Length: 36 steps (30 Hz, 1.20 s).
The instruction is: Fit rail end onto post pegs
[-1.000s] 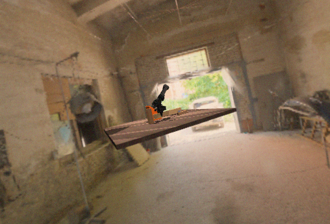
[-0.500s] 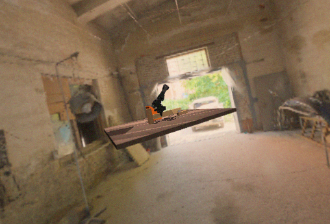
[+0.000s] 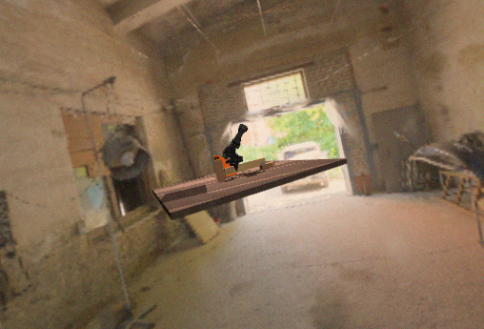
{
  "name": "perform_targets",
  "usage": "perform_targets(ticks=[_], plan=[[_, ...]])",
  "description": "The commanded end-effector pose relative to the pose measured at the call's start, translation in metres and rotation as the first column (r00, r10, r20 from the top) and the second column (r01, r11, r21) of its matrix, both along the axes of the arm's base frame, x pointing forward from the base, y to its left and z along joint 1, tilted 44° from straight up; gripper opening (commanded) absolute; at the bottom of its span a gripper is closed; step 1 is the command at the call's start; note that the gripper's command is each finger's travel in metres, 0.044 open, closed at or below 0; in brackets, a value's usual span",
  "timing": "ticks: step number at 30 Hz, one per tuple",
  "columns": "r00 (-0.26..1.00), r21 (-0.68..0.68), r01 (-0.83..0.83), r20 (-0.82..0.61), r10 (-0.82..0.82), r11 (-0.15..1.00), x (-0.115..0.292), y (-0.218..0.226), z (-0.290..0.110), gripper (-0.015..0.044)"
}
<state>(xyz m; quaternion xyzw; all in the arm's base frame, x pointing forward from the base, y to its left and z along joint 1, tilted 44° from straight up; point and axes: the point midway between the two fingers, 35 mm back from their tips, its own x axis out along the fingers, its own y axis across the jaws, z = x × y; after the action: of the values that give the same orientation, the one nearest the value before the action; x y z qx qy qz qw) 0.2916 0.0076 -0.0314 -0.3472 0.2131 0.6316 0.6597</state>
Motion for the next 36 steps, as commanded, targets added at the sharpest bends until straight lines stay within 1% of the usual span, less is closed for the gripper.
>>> perform_targets(ticks=[1, 36], plan=[[1.000, -0.004, 0.006, 0.010, -0.006, 1.000, 0.0033, -0.0040, 0.0008, 0.0000], [1.000, -0.004, 0.006, 0.010, -0.006, 1.000, 0.0047, -0.0103, -0.0047, 0.0000]])
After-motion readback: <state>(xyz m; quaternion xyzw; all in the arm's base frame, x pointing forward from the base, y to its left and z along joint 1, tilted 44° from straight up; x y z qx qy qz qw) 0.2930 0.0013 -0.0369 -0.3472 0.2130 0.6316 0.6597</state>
